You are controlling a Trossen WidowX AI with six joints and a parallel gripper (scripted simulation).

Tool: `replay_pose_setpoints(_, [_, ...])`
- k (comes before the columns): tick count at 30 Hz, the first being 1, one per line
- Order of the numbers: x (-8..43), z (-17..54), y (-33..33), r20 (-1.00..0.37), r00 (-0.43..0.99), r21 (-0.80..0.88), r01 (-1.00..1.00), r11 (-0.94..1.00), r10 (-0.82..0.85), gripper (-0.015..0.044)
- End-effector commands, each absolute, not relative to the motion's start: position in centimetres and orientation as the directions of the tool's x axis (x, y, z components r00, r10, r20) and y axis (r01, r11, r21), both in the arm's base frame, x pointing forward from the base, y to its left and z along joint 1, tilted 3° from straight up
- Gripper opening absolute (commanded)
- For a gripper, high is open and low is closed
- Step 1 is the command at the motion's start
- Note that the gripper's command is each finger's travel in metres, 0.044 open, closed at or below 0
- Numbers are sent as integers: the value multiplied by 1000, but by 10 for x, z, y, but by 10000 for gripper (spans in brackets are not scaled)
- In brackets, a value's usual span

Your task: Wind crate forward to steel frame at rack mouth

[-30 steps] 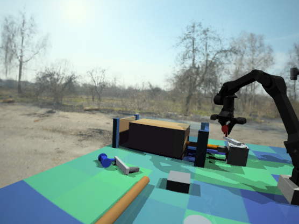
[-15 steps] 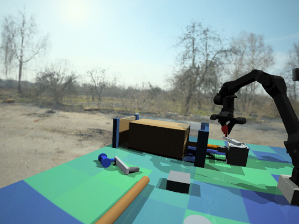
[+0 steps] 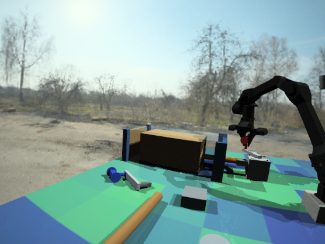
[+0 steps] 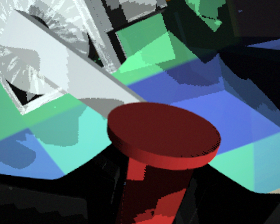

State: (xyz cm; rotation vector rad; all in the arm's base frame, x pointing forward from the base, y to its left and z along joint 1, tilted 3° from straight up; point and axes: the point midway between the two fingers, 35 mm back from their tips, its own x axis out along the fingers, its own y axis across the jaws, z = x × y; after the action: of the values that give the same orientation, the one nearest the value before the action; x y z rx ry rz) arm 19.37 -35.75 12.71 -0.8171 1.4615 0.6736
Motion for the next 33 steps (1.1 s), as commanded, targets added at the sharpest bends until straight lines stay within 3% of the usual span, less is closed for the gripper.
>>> replay_pose_setpoints(1, [219, 126, -339, -997, 69, -83, -842, 532, -47, 0])
replay_pose_setpoints(33, [240, 126, -312, -997, 71, -84, -842, 533, -45, 0])
